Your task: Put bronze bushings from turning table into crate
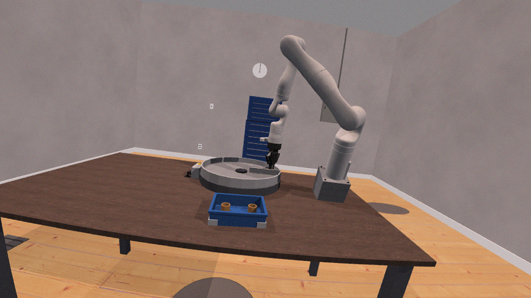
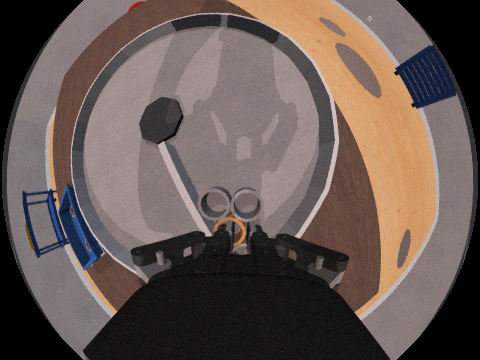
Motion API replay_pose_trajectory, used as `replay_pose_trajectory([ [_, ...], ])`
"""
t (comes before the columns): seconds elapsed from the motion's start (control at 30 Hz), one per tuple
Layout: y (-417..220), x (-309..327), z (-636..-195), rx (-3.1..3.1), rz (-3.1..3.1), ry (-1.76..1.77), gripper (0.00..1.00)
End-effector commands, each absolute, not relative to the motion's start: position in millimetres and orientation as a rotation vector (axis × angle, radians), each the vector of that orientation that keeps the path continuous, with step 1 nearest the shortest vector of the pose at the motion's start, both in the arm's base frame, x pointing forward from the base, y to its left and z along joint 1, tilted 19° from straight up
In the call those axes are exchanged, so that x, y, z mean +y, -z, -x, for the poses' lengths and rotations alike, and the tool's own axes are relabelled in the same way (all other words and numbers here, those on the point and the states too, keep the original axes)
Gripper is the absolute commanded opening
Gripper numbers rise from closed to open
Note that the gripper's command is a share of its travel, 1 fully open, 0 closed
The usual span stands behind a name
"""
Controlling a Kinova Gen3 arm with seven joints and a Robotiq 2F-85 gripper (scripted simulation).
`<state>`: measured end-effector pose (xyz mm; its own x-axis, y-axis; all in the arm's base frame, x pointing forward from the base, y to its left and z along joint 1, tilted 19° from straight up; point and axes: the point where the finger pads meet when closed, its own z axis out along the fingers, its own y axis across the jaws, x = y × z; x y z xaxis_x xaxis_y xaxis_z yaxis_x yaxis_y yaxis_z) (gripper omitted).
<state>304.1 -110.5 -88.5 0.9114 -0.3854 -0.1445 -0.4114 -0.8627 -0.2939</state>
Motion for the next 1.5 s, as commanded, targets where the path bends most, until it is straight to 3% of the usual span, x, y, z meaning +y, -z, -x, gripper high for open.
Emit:
replay_pose_trajectory([
  [0.0, 88.4, -110.9, -304.3, 0.591, 2.753, -0.114, 0.14],
  [0.1, 88.4, -110.9, -304.3, 0.591, 2.753, -0.114, 0.14],
  [0.13, 88.3, -110.9, -304.3, 0.591, 2.754, -0.114, 0.00],
  [1.47, 88.5, -111.9, -304.4, 0.592, 2.755, -0.113, 0.00],
])
